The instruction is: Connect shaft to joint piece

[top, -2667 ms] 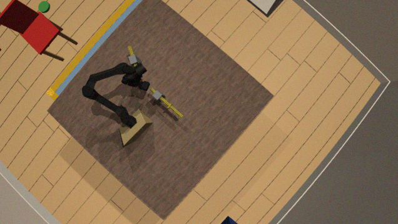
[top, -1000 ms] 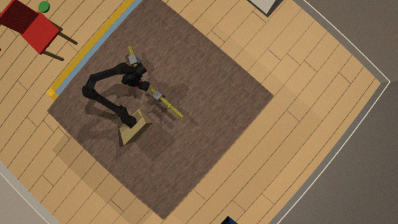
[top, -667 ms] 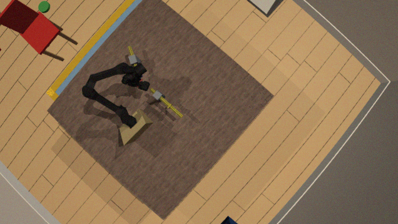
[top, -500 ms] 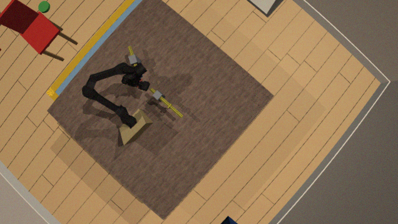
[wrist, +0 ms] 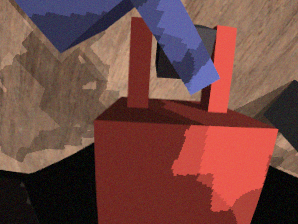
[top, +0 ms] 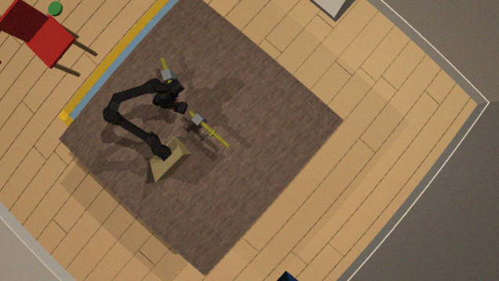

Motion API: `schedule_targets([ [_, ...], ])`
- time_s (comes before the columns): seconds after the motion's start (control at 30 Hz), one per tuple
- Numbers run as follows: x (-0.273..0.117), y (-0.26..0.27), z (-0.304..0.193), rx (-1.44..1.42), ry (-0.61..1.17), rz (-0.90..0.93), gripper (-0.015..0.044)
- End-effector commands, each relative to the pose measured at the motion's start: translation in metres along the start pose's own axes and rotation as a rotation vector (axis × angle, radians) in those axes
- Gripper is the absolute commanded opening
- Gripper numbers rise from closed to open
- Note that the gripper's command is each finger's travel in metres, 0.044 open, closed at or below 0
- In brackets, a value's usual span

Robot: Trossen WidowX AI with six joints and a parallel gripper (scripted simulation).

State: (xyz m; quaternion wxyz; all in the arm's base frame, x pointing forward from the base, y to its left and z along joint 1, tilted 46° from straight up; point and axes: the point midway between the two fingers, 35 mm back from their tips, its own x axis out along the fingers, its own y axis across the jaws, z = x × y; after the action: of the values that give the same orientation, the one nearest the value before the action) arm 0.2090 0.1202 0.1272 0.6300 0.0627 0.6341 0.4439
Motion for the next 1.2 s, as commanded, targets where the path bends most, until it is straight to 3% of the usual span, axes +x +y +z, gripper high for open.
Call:
schedule_targets([
  [0.0,-0.0002,-0.0002,0.0006,0.001,-0.004,-0.001,0.0182],
  [0.37,-0.0002,-0.0002,0.0006,0.001,-0.004,-0.001,0.0182],
  [0.43,0.0,0.0,0.0,0.0,0.0,0.0,0.0147],
  [0.6,0.0,0.0,0.0,0.0,0.0,0.0,0.0147],
  [0.8,0.0,0.0,0.0,0.0,0.0,0.0,0.0],
  [1.17,0.0014,-0.0046,0.0001,-0.089,-0.027,-0.017,0.0],
])
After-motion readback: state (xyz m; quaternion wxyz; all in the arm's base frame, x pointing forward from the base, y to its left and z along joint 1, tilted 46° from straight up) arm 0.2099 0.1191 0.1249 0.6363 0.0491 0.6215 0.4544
